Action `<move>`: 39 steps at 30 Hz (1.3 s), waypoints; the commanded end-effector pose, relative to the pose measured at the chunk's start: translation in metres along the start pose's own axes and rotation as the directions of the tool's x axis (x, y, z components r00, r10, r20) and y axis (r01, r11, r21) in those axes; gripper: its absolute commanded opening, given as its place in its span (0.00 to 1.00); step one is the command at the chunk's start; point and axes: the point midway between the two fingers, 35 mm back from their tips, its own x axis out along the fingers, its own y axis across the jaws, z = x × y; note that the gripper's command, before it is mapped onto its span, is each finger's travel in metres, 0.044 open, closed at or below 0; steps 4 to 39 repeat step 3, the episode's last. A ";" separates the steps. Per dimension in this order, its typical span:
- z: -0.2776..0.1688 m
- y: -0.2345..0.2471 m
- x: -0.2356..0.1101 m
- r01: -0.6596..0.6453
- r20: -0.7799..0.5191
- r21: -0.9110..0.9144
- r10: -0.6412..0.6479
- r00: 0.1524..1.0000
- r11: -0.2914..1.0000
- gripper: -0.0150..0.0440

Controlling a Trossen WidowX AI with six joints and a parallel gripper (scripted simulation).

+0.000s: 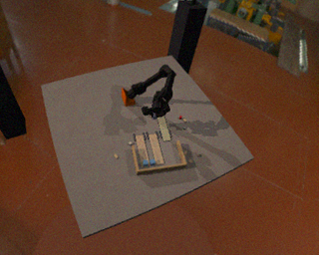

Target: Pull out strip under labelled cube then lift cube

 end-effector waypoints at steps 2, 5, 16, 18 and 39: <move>0.000 -0.001 0.000 0.005 -0.003 -0.003 -0.005 1.000 1.000 0.25; 0.000 -0.001 0.000 0.005 -0.003 -0.003 -0.005 1.000 1.000 0.25; 0.000 -0.001 0.000 0.005 -0.003 -0.003 -0.005 1.000 1.000 0.25; 0.000 -0.001 0.000 0.005 -0.003 -0.003 -0.005 1.000 1.000 0.25; 0.000 -0.001 0.000 0.005 -0.003 -0.003 -0.005 1.000 1.000 0.25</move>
